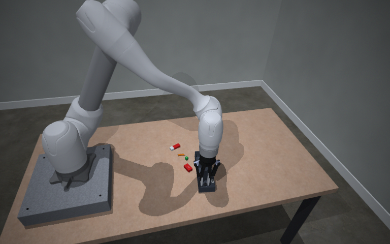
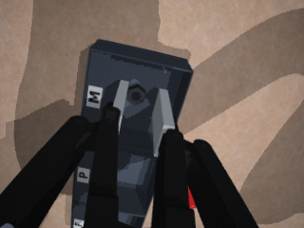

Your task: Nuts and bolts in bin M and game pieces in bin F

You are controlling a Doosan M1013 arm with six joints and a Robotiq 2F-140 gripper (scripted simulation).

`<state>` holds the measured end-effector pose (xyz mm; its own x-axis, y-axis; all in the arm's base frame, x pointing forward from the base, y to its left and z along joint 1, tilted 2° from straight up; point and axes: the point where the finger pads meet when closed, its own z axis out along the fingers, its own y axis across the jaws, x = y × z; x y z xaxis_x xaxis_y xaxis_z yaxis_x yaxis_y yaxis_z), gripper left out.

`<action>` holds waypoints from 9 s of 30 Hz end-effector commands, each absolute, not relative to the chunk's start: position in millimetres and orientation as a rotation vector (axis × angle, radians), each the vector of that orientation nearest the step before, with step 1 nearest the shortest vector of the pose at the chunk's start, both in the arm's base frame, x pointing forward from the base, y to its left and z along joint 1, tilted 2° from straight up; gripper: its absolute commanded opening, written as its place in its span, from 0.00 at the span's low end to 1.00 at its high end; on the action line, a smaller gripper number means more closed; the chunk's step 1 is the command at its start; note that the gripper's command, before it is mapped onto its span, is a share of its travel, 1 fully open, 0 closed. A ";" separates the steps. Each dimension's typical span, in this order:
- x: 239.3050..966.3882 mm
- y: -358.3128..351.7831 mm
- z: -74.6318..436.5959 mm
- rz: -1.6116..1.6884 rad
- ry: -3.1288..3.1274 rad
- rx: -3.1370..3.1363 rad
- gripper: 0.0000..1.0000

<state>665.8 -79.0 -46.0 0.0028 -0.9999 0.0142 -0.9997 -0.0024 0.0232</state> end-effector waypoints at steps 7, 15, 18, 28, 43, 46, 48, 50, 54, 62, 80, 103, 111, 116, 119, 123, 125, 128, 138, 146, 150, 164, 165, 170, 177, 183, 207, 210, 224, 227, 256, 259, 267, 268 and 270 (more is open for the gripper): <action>666.0 -78.8 -36.5 -0.010 -2.200 2.206 0.19; 666.3 -78.7 -25.8 -0.010 -2.200 2.206 0.19; 666.3 -78.7 -24.5 -0.010 -2.200 2.206 0.19; 667.0 -78.2 5.5 -0.010 -2.200 2.206 0.19; 636.8 -9.5 8.7 -0.018 -1.685 2.622 0.19; 626.8 13.4 9.7 -0.020 -1.501 2.731 0.19; 620.1 28.6 10.4 -0.021 -1.375 2.798 0.19; 616.8 36.3 10.8 -0.023 -1.311 2.829 0.19; 606.8 59.1 11.8 -0.024 -1.286 2.842 0.19; 582.6 114.6 14.2 -0.024 -1.286 2.842 0.19; 583.0 113.6 14.2 -0.024 -1.286 2.842 0.19; 582.7 112.7 -9.8 -0.024 -1.286 2.842 0.19; 582.0 112.3 -41.7 -0.024 -1.286 2.842 0.19; 581.9 112.1 -51.1 -0.024 -1.286 2.842 0.19; 581.8 112.1 -52.4 -0.024 -1.286 2.842 0.19; 581.7 112.0 -57.7 -0.024 -1.286 2.842 0.19; 581.6 112.0 -60.4 -0.024 -1.286 2.842 0.19; 581.6 112.0 -61.7 -0.024 -1.286 2.842 0.19; 581.5 112.0 -61.7 -0.024 -1.286 2.842 0.07; 581.5 112.0 -61.7 -0.024 -1.286 2.842 0.07; 581.5 112.0 -61.7 -0.024 -1.286 2.842 0.07; 581.5 112.0 -61.7 -0.024 -1.286 2.842 0.07; 581.5 112.0 -61.7 -0.024 -1.286 2.842 0.07; 581.6 112.0 -58.4 -0.024 -1.286 2.842 0.07; 582.1 112.3 -35.1 -0.024 -1.286 2.842 0.07; 582.6 112.6 -15.1 -0.024 -1.286 2.842 0.07; 600.4 108.1 4.4 -0.022 -1.427 2.773 0.07; 617.7 103.3 4.1 -0.020 -1.601 2.676 0.07; 666.8 89.6 3.2 -0.010 -2.200 2.206 0.07; 666.7 89.6 3.2 -0.010 -2.200 2.206 0.07; 665.8 89.3 -26.8 -0.010 -2.200 2.206 0.07; 665.6 89.2 -32.8 -0.010 -2.200 2.206 0.07; 665.3 89.0 -48.2 -0.010 -2.200 2.206 0.07; 665.2 89.0 -48.2 -0.010 -2.200 2.206 0.07; 665.2 89.1 -48.2 -0.010 -2.200 2.206 0.07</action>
<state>665.2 89.0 -48.3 0.0028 -0.9999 0.0142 -0.9997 -0.0024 0.0231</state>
